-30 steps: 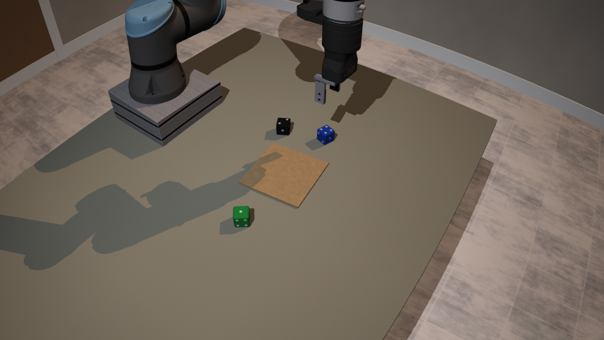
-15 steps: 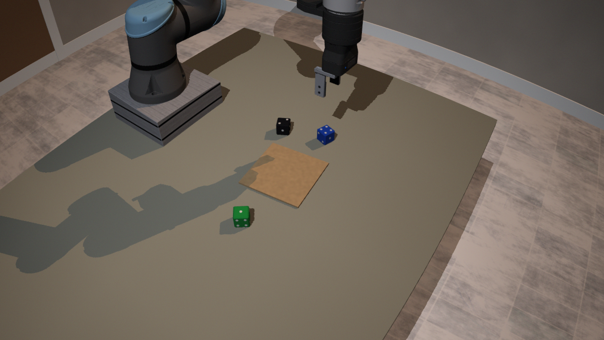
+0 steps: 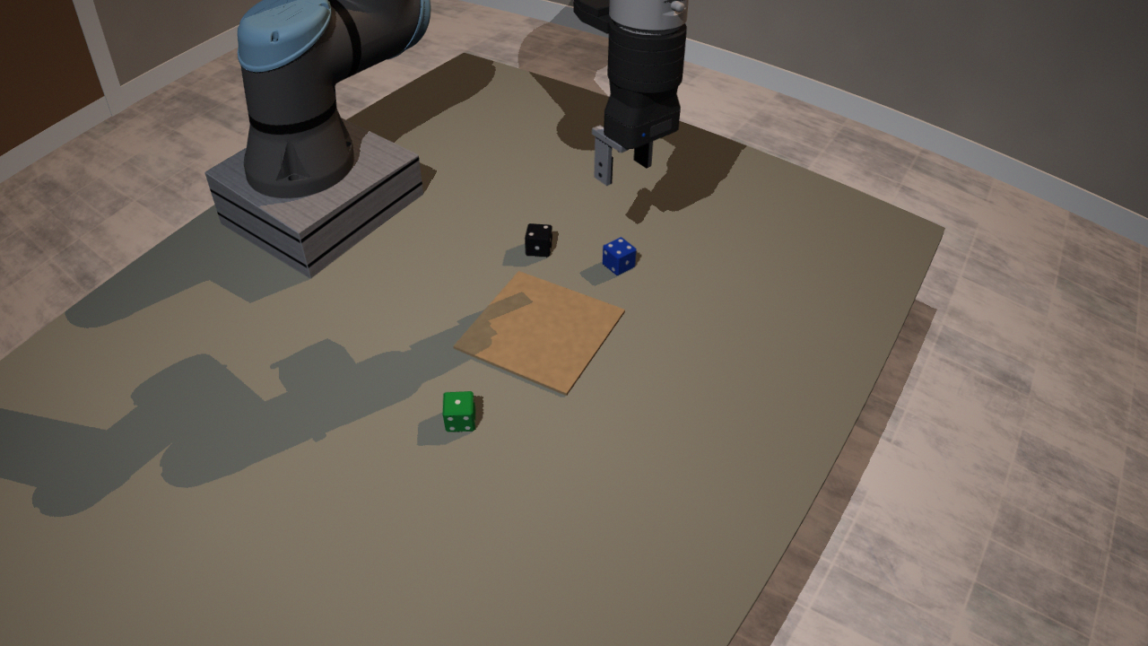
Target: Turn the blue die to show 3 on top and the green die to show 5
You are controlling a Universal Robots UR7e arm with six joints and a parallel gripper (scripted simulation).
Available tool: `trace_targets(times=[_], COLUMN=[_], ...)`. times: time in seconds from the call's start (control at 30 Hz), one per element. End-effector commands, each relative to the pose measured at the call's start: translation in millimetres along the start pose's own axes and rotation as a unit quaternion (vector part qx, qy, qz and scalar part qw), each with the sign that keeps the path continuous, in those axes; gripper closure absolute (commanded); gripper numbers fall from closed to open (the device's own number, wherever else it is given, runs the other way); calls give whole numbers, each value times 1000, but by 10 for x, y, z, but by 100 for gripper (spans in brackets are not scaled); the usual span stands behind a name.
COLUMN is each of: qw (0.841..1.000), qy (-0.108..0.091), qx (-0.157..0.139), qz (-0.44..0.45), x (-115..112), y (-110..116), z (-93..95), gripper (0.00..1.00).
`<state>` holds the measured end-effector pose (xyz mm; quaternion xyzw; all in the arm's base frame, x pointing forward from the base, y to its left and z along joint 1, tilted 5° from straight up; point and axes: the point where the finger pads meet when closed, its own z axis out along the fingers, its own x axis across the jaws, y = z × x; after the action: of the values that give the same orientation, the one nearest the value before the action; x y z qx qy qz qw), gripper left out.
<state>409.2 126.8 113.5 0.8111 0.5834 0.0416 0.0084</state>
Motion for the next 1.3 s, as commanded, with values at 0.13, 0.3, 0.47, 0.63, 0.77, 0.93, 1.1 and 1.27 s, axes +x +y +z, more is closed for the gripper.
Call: trace_targets(times=[0.13, 0.3, 0.47, 0.63, 0.77, 0.93, 1.1, 1.27], qw=[1000, 1000, 1000, 1000, 1000, 1000, 999, 997], qy=[0, 0, 0, 0, 0, 0, 0, 0], qx=[-1, -1, -1, -1, -1, -1, -1, -1], qz=[10, 10, 10, 7, -1, -10, -36, -73], x=[4, 4, 4, 3, -1, -5, -17, -35], y=[4, 4, 4, 3, 1, -2, -9, -19], z=[-1, -1, -1, 0, 2, 6, 14, 26], gripper=[0, 0, 0, 0, 0, 0, 0, 0])
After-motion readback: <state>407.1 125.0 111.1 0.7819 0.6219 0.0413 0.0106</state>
